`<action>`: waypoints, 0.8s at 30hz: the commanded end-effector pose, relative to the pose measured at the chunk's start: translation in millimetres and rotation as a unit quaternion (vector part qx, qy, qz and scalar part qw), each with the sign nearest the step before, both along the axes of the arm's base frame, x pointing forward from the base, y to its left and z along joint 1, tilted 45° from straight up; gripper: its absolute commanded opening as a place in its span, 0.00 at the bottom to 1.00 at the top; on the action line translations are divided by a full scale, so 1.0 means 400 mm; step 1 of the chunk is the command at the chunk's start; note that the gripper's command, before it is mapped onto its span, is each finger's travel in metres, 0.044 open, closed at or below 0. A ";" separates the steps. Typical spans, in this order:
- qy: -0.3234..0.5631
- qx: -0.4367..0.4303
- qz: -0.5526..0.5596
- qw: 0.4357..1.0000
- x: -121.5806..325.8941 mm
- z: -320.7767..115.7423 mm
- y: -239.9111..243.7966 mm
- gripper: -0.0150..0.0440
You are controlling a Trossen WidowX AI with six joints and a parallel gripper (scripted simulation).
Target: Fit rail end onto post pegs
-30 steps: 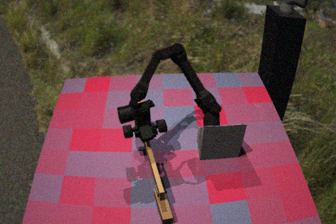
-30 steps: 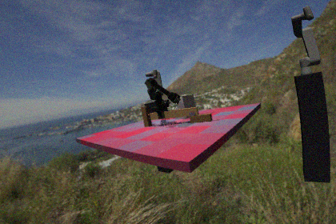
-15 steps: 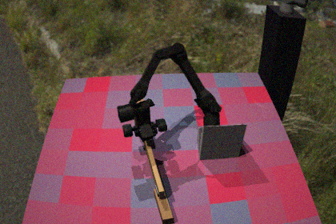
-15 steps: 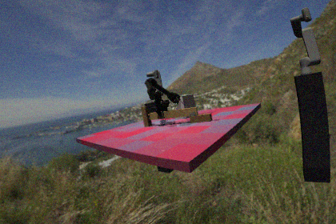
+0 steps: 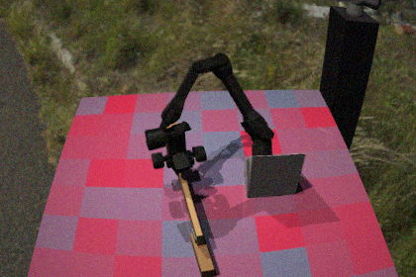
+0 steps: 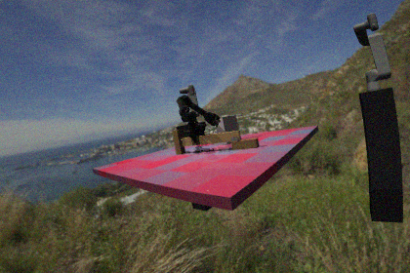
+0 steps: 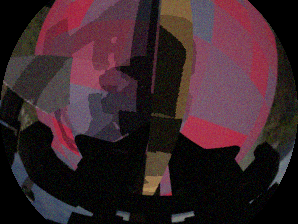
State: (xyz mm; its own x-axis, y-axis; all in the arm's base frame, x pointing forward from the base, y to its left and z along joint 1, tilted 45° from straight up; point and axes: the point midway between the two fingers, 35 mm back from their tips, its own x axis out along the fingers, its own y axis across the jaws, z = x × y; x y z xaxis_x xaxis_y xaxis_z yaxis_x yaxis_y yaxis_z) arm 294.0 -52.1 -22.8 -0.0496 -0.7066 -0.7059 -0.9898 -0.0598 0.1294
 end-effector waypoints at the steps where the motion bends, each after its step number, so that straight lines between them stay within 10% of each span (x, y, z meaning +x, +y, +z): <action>1: -0.001 0.000 0.003 1.000 0.002 0.006 -0.003 0.25; 24: -0.001 0.000 0.003 1.000 0.005 0.020 -0.014 0.25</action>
